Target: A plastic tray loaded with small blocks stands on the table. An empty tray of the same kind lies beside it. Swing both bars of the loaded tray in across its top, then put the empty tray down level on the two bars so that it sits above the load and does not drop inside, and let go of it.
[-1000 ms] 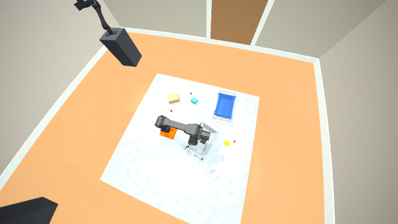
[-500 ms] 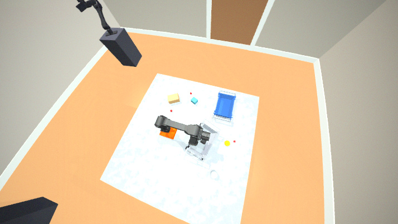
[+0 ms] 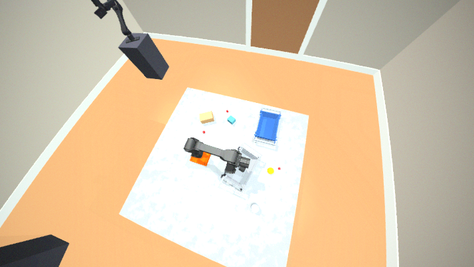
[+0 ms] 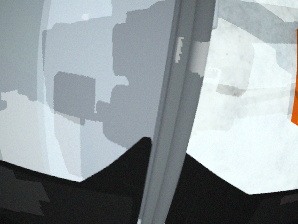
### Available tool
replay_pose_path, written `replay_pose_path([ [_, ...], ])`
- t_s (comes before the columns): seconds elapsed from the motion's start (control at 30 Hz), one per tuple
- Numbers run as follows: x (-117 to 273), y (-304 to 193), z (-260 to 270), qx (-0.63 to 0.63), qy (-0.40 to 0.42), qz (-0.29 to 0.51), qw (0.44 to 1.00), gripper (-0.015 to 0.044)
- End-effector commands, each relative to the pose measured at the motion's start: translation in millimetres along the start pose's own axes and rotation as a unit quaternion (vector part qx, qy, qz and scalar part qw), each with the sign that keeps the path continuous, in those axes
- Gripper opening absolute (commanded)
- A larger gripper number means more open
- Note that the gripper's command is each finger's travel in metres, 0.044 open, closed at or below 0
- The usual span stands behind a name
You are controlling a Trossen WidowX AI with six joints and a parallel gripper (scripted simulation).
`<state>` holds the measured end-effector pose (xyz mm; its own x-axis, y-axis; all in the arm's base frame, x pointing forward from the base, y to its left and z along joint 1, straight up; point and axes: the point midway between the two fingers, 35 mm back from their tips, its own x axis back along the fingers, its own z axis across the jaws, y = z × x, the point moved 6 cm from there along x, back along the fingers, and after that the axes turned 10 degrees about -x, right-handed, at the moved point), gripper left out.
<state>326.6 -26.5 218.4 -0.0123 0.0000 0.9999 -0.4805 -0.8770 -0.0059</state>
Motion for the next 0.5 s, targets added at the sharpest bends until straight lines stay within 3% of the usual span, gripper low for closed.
replay_pose_path([
  [0.0,-0.5,-0.2,0.4,-0.002,0.01,0.005,1.0,0.0],
  [0.47,-8.7,1.2,-5.1,-0.002,0.01,0.005,1.0,0.0],
])
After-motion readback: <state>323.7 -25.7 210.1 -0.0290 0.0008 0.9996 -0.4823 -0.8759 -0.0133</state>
